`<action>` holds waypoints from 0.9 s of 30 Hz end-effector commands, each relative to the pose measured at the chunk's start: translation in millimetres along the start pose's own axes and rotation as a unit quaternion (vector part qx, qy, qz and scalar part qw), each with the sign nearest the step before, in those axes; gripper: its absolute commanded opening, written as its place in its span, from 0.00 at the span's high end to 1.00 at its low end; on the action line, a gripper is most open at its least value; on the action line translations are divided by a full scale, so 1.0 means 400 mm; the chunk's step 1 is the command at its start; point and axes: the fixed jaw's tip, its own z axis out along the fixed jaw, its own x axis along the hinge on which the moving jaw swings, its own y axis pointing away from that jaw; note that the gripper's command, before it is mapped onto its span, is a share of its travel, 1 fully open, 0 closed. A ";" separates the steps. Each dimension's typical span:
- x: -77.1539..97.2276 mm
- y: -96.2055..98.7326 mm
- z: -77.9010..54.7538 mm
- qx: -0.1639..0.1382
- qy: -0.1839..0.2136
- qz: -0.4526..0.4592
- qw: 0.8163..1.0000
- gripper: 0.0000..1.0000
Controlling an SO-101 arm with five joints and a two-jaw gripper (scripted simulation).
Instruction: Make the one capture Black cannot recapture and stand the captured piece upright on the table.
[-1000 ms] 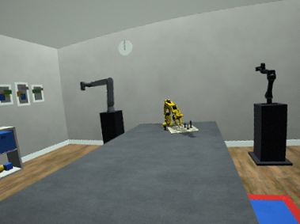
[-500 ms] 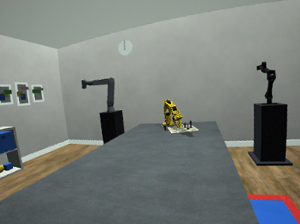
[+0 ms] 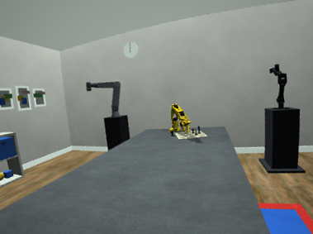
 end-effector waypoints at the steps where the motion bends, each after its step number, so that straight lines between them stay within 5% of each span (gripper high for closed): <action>1: 0.012 0.007 0.006 -0.003 0.007 -0.007 1.000 0.97; 27: 0.012 0.013 0.006 -0.005 0.007 -0.007 1.000 0.88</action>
